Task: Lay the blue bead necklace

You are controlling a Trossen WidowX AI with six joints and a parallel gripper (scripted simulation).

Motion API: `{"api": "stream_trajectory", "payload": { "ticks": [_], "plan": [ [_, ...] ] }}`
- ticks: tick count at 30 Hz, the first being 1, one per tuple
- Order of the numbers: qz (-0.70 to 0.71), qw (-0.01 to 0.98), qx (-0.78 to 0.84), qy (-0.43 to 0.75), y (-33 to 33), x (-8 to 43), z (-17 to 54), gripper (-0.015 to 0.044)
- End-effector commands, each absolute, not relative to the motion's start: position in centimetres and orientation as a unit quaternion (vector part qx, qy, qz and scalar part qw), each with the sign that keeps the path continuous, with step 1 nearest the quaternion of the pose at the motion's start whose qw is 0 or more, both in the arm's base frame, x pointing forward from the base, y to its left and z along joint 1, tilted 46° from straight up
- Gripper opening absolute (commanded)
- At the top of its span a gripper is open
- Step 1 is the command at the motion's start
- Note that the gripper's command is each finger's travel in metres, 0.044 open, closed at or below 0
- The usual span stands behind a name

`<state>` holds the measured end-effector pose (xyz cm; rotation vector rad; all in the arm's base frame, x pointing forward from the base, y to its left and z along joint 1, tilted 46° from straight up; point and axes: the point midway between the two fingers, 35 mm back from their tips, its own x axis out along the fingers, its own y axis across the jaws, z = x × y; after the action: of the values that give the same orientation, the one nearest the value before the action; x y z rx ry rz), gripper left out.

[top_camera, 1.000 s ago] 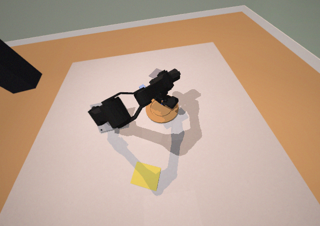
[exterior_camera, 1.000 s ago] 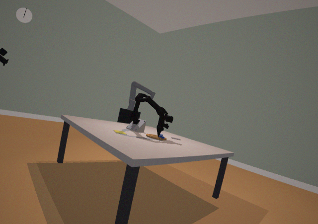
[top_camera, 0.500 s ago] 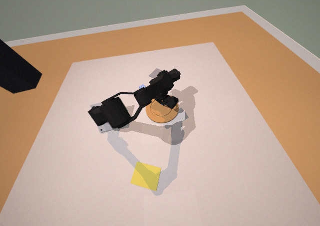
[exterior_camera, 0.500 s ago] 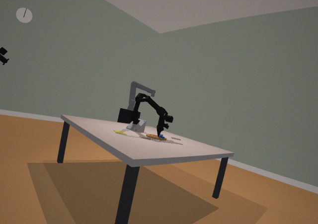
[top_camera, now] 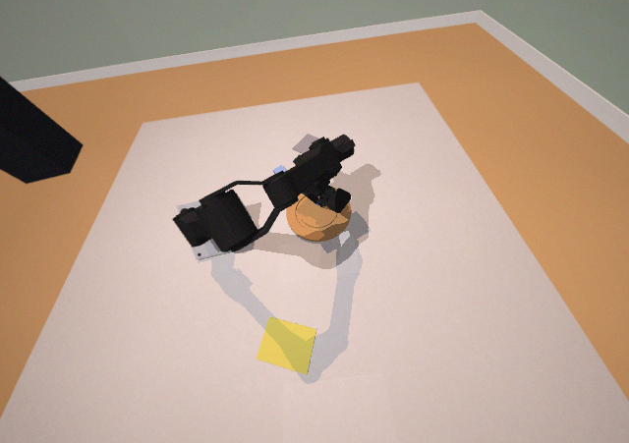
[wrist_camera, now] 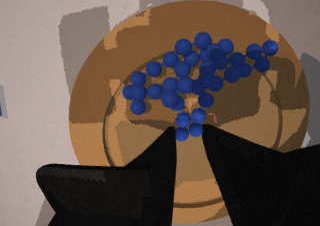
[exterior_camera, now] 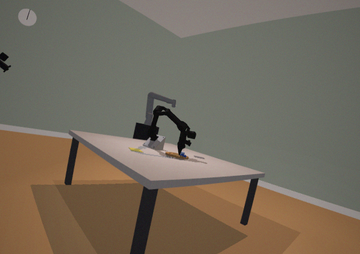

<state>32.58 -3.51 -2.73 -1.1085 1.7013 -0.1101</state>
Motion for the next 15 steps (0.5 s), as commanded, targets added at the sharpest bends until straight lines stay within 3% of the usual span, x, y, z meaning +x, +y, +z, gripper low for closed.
{"api": "stream_trajectory", "payload": {
  "ticks": [1,15],
  "plan": [
    [-0.046,0.526,-0.463,0.711,-3.5,32.6,-2.7,0.0000],
    [-0.046,0.523,-0.465,0.712,-1.7,32.6,-1.0,0.0368]
  ]
}}
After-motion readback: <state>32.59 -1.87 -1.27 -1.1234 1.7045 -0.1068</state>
